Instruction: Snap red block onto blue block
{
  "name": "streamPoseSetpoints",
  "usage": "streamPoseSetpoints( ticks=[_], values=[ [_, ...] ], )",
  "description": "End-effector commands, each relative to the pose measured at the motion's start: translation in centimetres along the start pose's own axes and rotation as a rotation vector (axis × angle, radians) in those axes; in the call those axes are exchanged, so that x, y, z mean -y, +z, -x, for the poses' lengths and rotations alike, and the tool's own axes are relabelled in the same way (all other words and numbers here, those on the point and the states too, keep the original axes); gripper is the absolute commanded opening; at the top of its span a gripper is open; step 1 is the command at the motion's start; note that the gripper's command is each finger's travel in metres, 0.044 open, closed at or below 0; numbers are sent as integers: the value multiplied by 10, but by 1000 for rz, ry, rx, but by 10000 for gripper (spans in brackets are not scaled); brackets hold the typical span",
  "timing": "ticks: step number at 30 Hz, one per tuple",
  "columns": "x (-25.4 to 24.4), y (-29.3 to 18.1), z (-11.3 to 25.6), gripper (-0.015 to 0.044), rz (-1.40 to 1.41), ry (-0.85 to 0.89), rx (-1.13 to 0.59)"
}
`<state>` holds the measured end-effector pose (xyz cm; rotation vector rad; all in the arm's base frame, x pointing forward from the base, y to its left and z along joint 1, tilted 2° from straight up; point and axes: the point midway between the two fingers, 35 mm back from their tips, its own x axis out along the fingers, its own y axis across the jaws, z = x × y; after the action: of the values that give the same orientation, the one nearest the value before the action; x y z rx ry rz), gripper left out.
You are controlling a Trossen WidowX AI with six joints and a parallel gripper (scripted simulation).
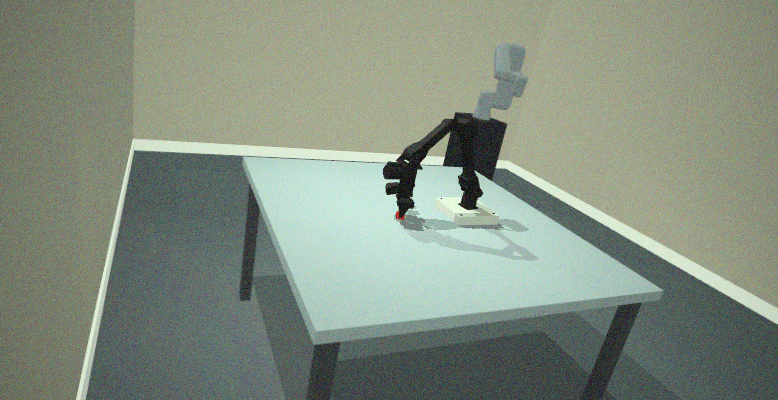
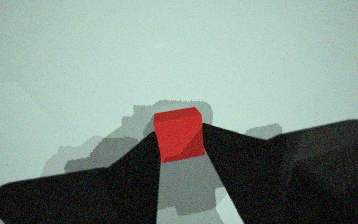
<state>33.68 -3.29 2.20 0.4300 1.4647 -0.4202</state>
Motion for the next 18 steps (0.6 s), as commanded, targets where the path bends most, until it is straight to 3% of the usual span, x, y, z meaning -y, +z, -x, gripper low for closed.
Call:
streamPoseSetpoints(
  ticks=[1, 6, 18],
  values=[
    [0, 0, -1, 105, 4, 2, -4],
    [0, 1, 5, 0, 4, 2, -3],
    [3, 8, 60, 0, 4, 1, -3]
  ],
)
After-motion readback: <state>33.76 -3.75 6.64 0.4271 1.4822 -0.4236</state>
